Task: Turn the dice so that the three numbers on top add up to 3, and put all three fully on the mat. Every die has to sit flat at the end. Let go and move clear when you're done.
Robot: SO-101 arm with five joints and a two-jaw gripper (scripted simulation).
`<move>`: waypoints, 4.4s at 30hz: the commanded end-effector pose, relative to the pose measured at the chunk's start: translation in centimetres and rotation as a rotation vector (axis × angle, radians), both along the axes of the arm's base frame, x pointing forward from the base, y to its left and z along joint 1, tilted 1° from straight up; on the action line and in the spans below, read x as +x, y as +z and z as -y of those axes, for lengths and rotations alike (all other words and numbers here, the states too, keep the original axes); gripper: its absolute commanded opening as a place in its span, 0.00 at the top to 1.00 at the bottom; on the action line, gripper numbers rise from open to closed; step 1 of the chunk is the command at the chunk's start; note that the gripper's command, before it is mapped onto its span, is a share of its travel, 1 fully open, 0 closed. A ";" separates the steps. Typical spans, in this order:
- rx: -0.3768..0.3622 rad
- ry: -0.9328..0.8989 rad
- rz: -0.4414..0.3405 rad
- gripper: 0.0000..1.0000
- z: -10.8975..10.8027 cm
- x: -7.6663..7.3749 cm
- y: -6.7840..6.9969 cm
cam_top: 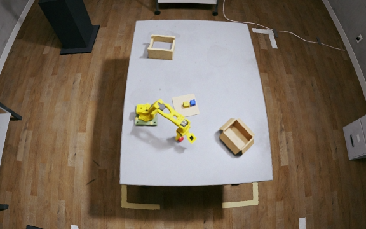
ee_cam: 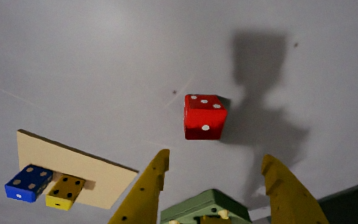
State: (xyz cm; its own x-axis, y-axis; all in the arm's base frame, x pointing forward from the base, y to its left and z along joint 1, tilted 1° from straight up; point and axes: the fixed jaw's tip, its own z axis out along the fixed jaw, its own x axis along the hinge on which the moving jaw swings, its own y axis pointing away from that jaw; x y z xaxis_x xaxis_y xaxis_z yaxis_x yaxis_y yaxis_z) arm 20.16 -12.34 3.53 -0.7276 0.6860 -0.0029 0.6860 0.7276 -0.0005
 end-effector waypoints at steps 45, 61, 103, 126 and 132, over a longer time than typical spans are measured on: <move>0.006 -0.004 -0.007 0.65 -0.2 0.0 -4.5; 0.006 -0.004 -0.008 0.73 0.1 -0.2 -4.5; 0.007 -0.004 -0.008 1.00 0.6 -0.7 -4.5; 0.007 -0.004 -0.008 1.00 0.5 -0.4 -1.4; 0.007 -0.004 -0.008 1.00 0.4 -0.4 0.0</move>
State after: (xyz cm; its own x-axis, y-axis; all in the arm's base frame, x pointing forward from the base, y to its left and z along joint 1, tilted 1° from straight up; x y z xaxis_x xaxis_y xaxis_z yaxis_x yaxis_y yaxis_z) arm 19.43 -12.66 2.31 -0.7240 0.6889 0.0341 0.6892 0.7246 -0.0063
